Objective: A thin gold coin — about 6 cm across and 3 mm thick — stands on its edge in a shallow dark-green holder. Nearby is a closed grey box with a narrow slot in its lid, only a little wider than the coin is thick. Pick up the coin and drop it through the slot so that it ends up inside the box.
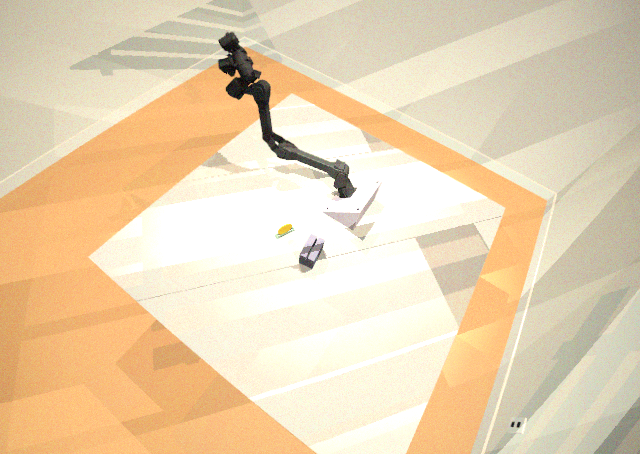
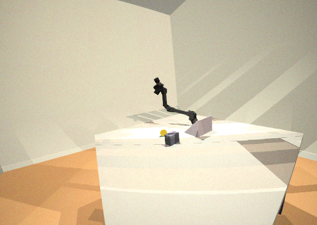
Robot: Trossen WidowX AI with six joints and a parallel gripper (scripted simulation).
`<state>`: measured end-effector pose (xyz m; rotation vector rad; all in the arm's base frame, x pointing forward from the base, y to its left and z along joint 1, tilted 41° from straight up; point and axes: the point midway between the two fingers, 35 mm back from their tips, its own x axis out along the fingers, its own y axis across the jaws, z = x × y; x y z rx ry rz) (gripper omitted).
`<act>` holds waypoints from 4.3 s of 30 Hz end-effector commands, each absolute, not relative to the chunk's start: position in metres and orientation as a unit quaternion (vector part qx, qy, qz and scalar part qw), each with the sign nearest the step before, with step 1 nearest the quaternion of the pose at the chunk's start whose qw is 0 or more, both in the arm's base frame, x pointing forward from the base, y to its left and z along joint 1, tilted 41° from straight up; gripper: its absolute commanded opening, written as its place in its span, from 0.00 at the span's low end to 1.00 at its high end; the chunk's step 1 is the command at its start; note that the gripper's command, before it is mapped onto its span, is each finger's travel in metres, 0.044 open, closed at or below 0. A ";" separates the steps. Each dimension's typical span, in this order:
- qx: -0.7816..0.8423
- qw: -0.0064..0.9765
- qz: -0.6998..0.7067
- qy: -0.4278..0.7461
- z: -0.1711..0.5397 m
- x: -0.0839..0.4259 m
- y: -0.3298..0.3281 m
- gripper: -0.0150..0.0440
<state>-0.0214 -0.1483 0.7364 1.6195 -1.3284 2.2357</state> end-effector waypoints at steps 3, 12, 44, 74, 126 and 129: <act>0.497 0.143 0.770 -0.374 0.748 -0.051 -0.074 0.53; 0.447 0.295 0.797 -0.277 0.743 -0.066 0.043 0.53; 0.283 0.808 0.500 0.130 0.522 0.163 0.323 0.53; 0.003 0.825 -0.245 0.510 0.193 0.328 0.075 0.53; -0.092 0.707 -0.385 0.586 0.103 0.307 -0.074 0.53; -0.092 0.707 -0.385 0.586 0.100 0.307 -0.077 0.53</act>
